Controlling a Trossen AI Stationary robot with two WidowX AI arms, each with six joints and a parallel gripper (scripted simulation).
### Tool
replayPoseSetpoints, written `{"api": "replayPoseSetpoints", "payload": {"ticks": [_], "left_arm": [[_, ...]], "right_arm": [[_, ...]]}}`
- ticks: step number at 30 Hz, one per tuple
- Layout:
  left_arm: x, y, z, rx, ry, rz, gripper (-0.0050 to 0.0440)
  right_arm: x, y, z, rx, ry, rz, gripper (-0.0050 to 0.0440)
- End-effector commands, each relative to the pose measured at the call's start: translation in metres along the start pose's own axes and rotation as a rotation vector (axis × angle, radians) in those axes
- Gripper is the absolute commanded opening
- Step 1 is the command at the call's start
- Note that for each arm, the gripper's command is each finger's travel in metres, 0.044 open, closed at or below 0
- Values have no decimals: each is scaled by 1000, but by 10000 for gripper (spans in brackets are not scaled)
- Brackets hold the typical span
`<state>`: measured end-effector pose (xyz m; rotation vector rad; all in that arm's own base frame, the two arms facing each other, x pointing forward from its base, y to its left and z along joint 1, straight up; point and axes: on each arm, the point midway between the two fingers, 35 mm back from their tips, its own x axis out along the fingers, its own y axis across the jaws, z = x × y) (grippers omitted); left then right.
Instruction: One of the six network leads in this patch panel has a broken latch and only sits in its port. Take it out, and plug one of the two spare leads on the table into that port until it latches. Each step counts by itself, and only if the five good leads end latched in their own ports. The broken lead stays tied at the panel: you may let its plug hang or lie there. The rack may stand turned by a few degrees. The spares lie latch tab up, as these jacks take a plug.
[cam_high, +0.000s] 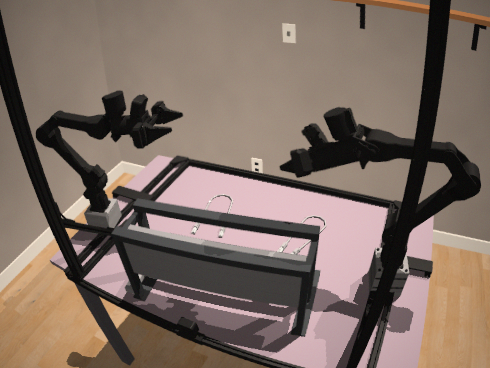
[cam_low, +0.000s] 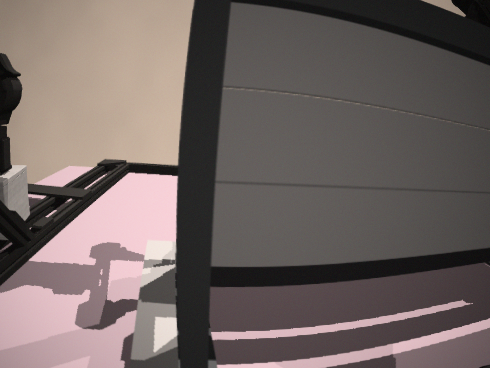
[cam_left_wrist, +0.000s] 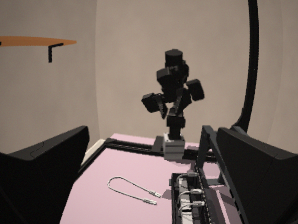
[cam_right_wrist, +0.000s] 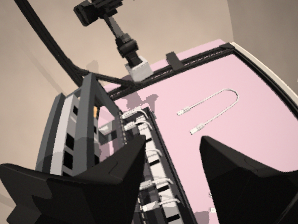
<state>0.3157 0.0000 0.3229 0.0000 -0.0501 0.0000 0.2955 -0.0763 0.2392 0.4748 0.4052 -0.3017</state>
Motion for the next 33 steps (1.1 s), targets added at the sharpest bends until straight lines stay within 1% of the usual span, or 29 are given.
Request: {"api": "replayPoseSetpoints", "payload": {"ticks": [1,6,7,23,24,33], "left_arm": [[0,0,0,0,0,0,440],[0,0,0,0,0,0,440],[0,0,0,0,0,0,440],[0,0,0,0,0,0,440],[0,0,0,0,0,0,440],[0,0,0,0,0,0,440]], "right_arm": [[0,1,2,4,-2,-5,176],[0,1,2,4,-2,-5,176],[7,-2,-26,162,149,-106,176],[7,-2,-26,162,149,-106,176],[14,-5,-54,320,301,-208,176],[14,-5,-54,320,301,-208,176]]}}
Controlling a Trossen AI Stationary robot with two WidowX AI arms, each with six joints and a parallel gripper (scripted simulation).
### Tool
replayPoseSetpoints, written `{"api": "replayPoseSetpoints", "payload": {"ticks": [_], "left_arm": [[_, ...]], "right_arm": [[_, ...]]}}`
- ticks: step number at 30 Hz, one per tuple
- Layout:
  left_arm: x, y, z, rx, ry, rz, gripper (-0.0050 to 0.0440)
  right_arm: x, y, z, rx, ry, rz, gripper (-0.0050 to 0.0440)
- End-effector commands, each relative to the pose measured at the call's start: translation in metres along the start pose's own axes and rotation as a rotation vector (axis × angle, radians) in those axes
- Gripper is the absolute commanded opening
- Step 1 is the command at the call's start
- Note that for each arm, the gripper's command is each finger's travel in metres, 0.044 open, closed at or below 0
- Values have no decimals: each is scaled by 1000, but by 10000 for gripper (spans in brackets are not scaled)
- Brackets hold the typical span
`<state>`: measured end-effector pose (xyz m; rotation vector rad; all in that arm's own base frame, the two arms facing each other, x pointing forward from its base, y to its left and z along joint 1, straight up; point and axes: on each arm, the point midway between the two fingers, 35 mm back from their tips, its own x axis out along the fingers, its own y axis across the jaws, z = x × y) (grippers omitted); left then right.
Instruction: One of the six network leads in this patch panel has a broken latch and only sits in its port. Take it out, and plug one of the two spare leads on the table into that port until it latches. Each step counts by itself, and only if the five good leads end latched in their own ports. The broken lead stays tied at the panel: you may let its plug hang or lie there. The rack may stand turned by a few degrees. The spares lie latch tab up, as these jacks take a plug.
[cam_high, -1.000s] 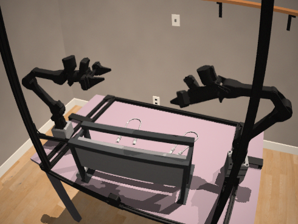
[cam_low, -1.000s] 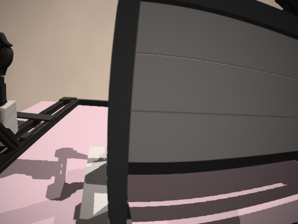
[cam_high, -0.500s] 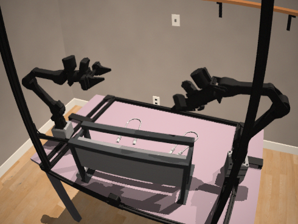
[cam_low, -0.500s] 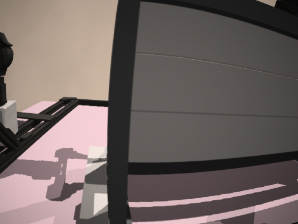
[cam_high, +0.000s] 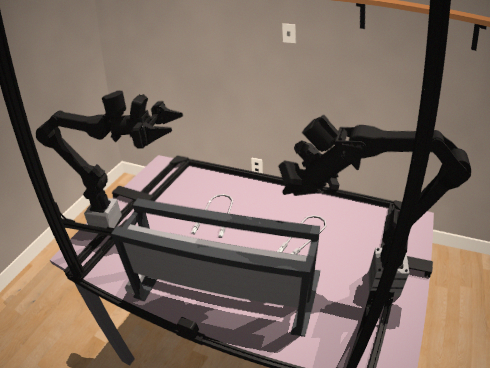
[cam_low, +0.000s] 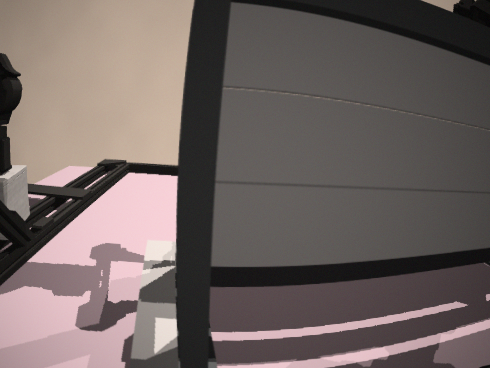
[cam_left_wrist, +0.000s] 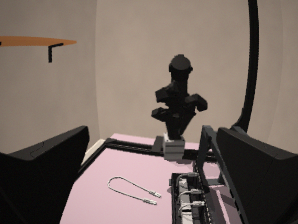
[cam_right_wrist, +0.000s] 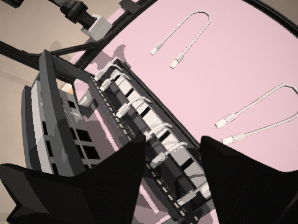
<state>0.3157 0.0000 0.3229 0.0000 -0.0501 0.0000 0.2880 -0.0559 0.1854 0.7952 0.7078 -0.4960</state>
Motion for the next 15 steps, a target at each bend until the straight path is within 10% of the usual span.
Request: {"api": "replayPoseSetpoints", "payload": {"ticks": [1,15], "left_arm": [[0,0,0,0,0,0,440],[0,0,0,0,0,0,440]], "right_arm": [[0,1,2,6,-2,-4,176],[15,-8,-21,165,149,-106,176]]}}
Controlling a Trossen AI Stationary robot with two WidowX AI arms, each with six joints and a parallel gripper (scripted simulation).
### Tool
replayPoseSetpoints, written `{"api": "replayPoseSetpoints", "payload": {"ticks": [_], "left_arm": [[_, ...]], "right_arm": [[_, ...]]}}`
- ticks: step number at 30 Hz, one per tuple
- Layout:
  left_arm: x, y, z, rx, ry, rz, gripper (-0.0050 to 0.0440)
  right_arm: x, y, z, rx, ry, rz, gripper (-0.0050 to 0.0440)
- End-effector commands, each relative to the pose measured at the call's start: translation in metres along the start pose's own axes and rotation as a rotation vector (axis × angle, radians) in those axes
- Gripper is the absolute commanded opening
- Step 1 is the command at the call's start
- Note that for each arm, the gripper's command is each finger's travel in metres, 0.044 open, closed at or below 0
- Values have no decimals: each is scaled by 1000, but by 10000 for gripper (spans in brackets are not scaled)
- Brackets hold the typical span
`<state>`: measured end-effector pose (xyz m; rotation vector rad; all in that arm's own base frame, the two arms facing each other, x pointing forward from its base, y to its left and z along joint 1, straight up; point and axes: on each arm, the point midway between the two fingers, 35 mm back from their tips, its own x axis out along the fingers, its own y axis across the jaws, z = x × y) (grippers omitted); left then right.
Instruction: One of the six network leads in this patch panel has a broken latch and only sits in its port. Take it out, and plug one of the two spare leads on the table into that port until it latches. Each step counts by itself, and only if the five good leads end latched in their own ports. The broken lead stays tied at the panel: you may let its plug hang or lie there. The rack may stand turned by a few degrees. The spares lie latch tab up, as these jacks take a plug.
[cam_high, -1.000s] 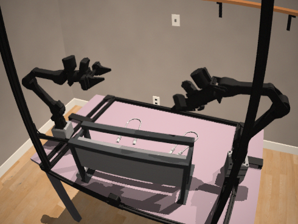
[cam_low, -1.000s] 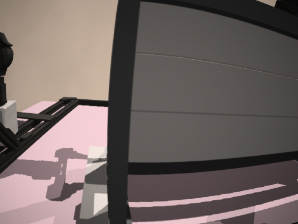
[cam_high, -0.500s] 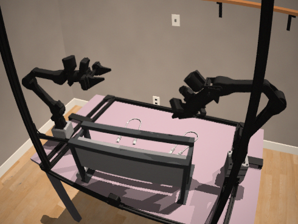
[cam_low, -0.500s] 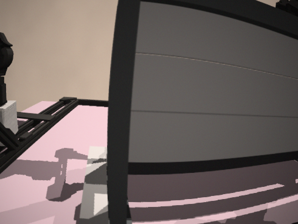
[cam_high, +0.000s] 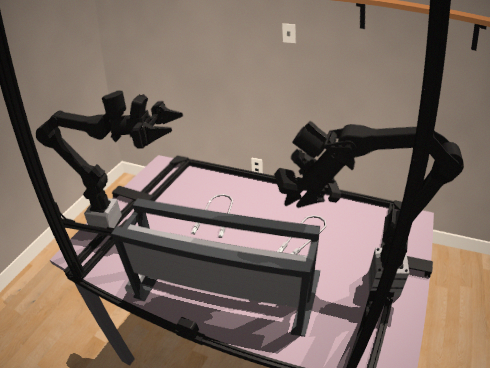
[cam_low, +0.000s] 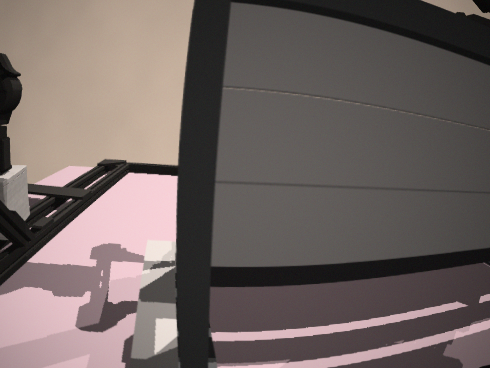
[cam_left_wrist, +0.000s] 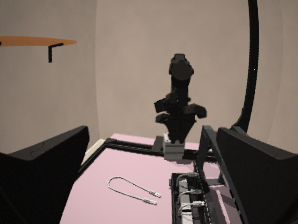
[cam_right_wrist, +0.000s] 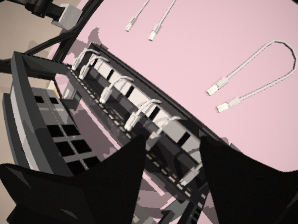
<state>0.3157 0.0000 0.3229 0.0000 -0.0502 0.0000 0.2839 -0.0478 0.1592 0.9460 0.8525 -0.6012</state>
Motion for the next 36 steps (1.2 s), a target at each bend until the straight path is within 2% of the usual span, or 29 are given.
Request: {"api": "replayPoseSetpoints", "payload": {"ticks": [1,9,10,26,27,36], "left_arm": [[0,0,0,0,0,0,440],[0,0,0,0,0,0,440],[0,0,0,0,0,0,440],[0,0,0,0,0,0,440],[0,0,0,0,0,0,440],[0,0,0,0,0,0,440]], "right_arm": [[0,2,0,11,9,1,176],[0,2,0,11,9,1,176],[19,-8,-17,169,153,-106,176],[19,-8,-17,169,153,-106,176],[38,-18,-34,326,297,-211,176],[38,-18,-34,326,297,-211,176]]}}
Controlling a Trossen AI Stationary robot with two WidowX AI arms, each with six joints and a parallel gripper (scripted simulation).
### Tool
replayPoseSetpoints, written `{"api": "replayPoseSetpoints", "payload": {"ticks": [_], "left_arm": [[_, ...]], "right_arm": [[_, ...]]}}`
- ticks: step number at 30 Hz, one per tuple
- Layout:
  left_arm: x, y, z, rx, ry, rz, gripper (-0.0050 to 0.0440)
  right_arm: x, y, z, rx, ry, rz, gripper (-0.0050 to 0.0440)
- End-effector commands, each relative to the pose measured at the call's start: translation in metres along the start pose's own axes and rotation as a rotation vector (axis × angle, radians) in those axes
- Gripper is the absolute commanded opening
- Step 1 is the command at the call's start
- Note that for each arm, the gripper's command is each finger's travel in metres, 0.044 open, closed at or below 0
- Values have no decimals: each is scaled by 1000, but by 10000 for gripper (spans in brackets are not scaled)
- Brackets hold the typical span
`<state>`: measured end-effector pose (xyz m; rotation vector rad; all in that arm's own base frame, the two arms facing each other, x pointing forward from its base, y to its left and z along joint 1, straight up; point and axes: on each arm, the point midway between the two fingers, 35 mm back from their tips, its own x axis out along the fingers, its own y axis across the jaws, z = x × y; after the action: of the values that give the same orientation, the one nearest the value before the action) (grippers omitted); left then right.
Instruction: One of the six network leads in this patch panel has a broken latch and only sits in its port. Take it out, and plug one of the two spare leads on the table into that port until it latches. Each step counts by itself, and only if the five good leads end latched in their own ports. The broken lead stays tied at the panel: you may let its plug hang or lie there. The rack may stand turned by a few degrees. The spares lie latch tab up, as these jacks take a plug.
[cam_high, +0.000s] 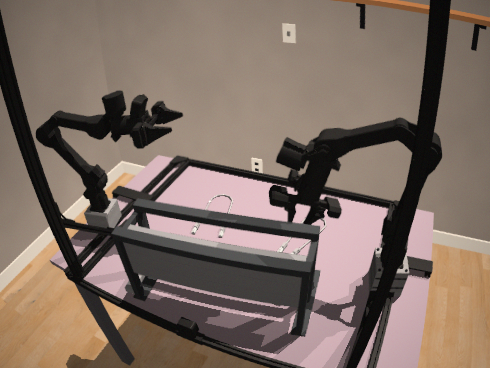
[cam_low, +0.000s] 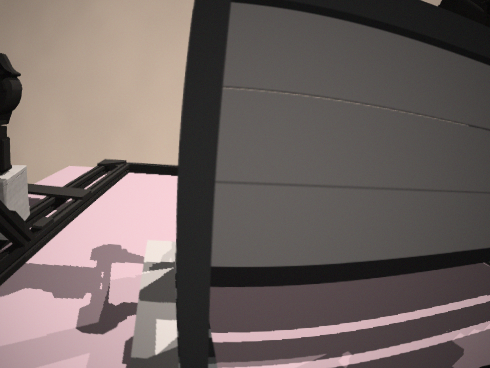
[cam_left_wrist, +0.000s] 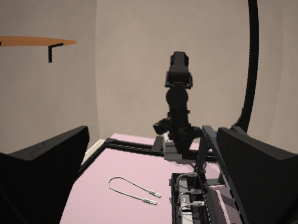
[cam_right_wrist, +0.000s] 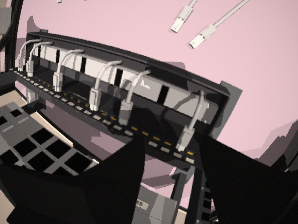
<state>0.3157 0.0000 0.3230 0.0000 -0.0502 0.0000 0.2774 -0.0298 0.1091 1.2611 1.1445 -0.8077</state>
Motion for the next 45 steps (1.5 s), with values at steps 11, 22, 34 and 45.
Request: {"api": "replayPoseSetpoints", "payload": {"ticks": [11,22,34,45], "left_arm": [[0,0,0,0,0,0,440],[0,0,0,0,0,0,440],[0,0,0,0,0,0,440],[0,0,0,0,0,0,440]], "right_arm": [[25,-8,-8,163,153,-106,176],[25,-8,-8,163,153,-106,176],[49,-17,-16,317,299,-208,176],[104,-26,-36,336,317,-221,176]]}}
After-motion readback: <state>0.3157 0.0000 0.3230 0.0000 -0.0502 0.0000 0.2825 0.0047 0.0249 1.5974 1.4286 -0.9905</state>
